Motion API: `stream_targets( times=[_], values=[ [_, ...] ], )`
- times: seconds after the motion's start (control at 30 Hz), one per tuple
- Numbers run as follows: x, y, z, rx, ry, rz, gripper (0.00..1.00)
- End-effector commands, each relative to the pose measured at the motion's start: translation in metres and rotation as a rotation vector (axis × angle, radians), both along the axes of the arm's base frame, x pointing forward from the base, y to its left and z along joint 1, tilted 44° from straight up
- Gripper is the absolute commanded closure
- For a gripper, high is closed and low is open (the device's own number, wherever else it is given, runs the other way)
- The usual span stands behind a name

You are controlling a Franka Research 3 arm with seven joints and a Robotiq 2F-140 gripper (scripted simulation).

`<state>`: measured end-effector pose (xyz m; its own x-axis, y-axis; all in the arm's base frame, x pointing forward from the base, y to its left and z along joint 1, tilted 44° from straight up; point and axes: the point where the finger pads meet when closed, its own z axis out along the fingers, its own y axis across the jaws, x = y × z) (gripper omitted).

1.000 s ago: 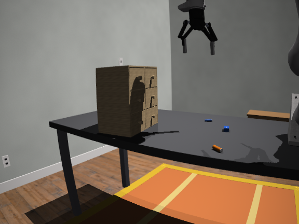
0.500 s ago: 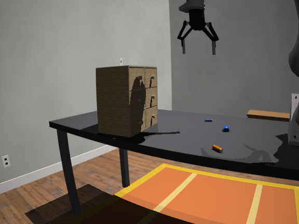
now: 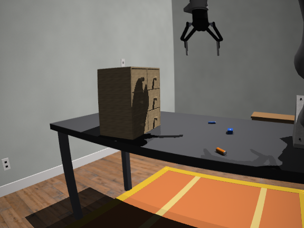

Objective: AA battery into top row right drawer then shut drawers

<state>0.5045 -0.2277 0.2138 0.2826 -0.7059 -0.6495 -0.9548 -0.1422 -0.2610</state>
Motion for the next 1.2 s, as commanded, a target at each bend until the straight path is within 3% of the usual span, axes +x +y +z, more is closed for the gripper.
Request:
stream_targets(
  times=[0.0,1.17],
  values=[
    [0.0016,0.0015,0.0032,0.017,0.114,-0.113,0.00],
    [0.0025,0.0015,0.0034,0.064,0.477,-0.489,0.00]
  ],
)
